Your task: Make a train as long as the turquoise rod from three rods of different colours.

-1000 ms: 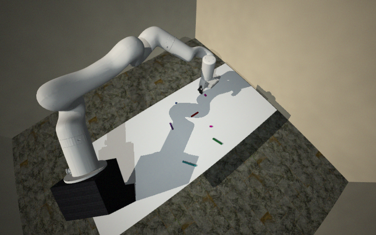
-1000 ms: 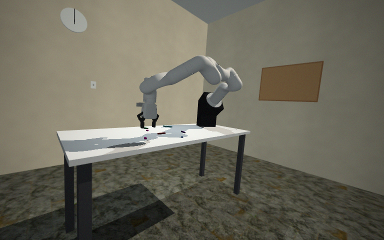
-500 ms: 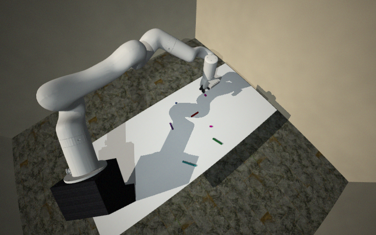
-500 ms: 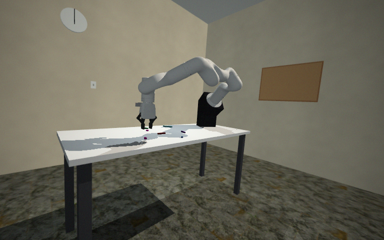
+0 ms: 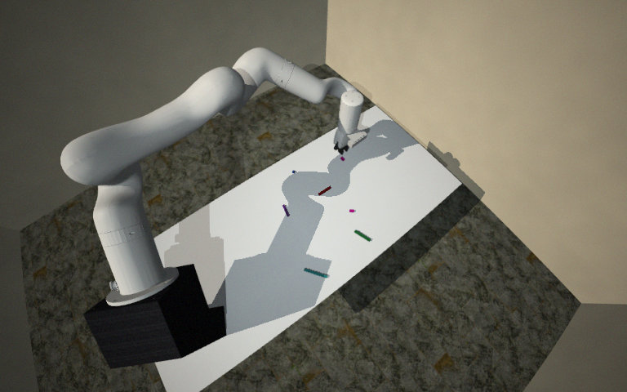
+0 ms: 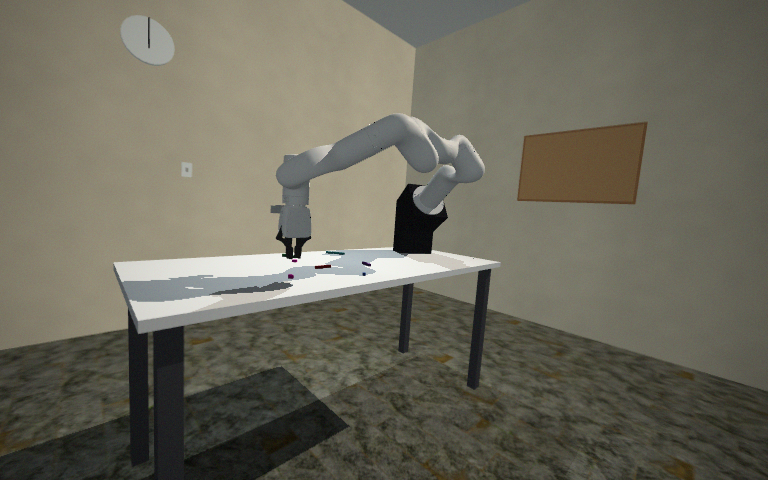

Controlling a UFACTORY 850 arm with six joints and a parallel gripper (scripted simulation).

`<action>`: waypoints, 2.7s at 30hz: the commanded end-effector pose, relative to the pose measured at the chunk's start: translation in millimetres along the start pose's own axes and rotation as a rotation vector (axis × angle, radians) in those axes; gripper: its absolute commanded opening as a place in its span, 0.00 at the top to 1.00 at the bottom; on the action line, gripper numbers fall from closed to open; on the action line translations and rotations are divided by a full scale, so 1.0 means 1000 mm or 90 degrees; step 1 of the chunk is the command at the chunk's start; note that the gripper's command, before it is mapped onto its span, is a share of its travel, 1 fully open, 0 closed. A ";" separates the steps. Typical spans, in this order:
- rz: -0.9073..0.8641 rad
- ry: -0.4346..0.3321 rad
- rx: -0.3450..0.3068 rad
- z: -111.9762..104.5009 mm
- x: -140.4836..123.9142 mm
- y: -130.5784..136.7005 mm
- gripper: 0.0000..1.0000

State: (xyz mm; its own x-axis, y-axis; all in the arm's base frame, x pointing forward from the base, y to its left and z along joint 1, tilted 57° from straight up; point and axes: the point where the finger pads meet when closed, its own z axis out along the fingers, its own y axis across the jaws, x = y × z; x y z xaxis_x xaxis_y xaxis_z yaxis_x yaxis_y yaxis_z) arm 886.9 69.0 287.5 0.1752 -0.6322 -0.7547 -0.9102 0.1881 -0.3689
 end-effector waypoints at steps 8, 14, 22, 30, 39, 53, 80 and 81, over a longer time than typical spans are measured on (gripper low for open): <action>0.000 0.000 0.001 -0.001 0.000 -0.001 0.76; 0.000 0.000 0.001 -0.001 0.000 -0.001 0.76; 0.000 0.000 0.001 0.000 0.000 -0.001 0.76; 0.000 0.000 0.001 0.005 0.000 -0.001 0.76; 0.000 0.000 0.001 0.018 0.000 -0.002 0.76; 0.000 0.000 0.001 0.037 0.000 -0.002 0.76; 0.000 0.000 0.001 0.051 0.000 -0.003 0.76; 0.000 0.000 0.001 0.051 0.000 -0.003 0.76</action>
State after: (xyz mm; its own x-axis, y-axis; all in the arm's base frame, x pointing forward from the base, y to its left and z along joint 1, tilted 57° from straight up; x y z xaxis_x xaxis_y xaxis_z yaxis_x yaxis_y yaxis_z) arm 908.4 107.8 259.5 0.1752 -0.6321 -0.7548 -0.9104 0.1878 -0.3686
